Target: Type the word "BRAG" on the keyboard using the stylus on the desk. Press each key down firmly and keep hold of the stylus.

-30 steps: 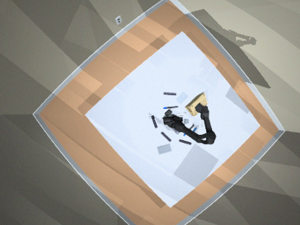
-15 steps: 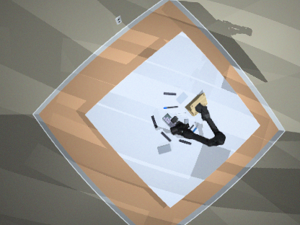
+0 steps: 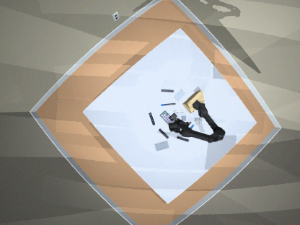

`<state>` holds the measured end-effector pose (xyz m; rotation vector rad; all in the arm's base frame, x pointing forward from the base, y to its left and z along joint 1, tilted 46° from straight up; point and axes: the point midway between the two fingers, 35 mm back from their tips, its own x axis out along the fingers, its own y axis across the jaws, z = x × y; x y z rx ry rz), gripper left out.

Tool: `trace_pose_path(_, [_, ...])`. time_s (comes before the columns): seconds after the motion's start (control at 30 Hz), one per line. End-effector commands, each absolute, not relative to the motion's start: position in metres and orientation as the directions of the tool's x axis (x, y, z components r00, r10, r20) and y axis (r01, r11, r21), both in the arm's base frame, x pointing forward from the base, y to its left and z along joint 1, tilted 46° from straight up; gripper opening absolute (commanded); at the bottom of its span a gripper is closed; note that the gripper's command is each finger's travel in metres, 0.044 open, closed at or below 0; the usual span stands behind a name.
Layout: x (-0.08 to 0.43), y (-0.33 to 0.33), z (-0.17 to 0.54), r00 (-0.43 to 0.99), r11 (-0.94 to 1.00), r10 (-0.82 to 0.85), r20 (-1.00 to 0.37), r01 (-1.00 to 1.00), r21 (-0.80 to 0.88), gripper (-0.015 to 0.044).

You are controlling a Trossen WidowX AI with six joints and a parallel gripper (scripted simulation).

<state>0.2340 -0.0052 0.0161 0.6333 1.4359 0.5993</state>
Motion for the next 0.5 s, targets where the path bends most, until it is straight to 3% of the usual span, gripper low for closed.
trace_pose_path(0.0, [0.2311,-0.0116,0.0243,0.038,0.7,0.713,-0.7,-0.003,0.714,0.0])
trace_pose_path(0.2, [0.2337,-0.0083,0.0198,0.048,0.701,0.712,-0.7,-0.002,0.713,0.0])
trace_pose_path(0.33, [0.2336,-0.008,0.0197,0.048,0.701,0.712,-0.7,-0.002,0.713,0.0105])
trace_pose_path(0.47, [0.2336,-0.008,0.0197,0.048,0.701,0.712,-0.7,-0.002,0.713,0.0])
